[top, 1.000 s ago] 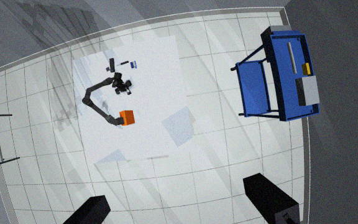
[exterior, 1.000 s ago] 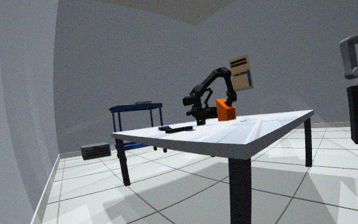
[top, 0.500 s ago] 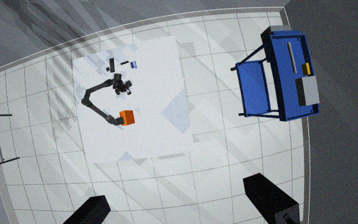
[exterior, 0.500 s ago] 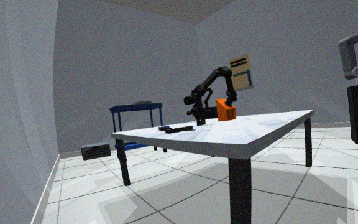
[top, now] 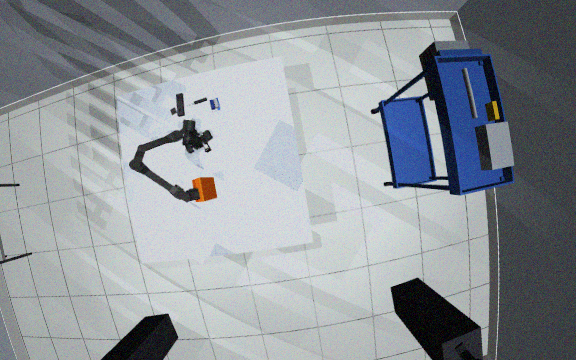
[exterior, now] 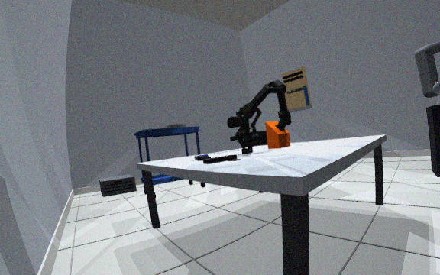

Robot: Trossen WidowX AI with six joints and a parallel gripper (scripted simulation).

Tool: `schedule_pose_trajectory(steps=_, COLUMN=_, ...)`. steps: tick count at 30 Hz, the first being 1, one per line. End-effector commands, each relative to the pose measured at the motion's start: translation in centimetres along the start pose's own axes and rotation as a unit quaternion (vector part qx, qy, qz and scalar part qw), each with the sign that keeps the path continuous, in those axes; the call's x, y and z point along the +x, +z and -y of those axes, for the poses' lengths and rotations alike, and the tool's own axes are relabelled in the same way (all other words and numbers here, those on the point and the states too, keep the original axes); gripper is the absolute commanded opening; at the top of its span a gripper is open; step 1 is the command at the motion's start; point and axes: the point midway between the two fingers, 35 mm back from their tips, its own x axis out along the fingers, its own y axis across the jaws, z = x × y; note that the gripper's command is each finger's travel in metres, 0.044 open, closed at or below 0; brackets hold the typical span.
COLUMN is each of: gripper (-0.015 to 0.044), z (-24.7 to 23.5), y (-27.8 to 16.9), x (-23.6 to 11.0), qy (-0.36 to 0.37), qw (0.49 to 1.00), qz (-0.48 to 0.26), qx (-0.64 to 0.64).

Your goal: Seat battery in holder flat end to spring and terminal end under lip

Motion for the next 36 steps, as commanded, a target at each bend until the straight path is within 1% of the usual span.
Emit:
schedule_pose_trajectory(steps=1, gripper=0.0084, z=-0.2, y=0.1, x=0.2, qy=0.002, qw=1.0, qz=0.011, qx=-0.005)
schedule_pose_trajectory(steps=21, gripper=0.0084, z=-0.4, y=-0.2, x=0.3, qy=-0.002, qw=0.998, qz=0.06, qx=-0.005)
schedule_pose_trajectory(steps=36, gripper=0.0084, z=-0.4, y=-1.1, x=0.3, qy=-0.004, qw=0.998, qz=0.066, qx=-0.005)
